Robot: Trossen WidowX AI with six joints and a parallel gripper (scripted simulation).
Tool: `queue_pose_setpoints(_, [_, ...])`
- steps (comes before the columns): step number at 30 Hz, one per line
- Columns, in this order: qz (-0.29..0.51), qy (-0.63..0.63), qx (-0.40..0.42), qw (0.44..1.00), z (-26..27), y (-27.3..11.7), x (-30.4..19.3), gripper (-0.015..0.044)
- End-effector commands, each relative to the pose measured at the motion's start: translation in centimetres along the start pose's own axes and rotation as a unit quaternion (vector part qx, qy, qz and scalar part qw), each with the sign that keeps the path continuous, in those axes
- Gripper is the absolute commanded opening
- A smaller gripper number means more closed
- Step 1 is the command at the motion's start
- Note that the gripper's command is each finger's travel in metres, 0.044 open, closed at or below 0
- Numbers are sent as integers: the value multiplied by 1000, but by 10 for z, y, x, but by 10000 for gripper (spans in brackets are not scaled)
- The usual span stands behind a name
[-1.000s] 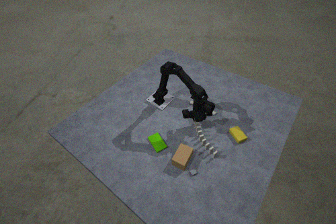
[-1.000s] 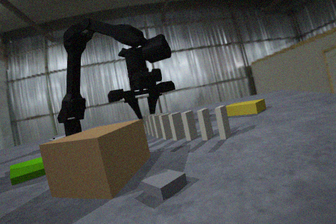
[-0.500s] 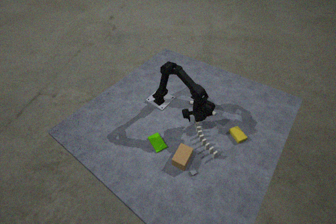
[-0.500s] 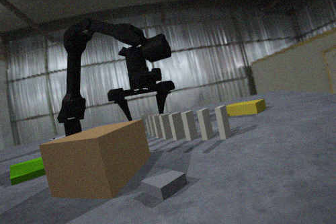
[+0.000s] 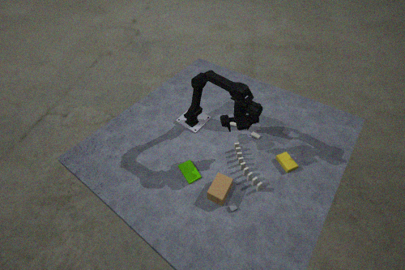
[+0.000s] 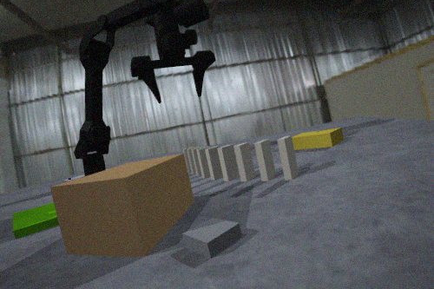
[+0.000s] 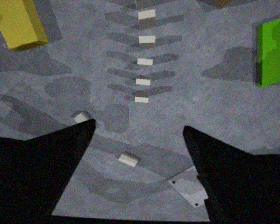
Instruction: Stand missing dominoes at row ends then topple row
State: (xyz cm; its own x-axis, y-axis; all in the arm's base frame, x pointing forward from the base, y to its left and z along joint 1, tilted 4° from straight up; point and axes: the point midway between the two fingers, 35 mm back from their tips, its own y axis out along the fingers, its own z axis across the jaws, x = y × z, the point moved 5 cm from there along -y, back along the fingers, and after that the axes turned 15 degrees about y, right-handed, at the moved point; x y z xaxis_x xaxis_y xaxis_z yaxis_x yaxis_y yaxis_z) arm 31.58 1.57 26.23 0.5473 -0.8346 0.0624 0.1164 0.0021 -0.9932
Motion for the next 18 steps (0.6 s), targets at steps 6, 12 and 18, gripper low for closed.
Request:
queue_pose_setpoints(6, [8,-170,-1,985,57,31,-38,440])
queue_pose_setpoints(12, [9,-333,2,943,113,71,-96,440])
queue_pose_setpoints(18, [8,-353,2,935,119,76,-105,440])
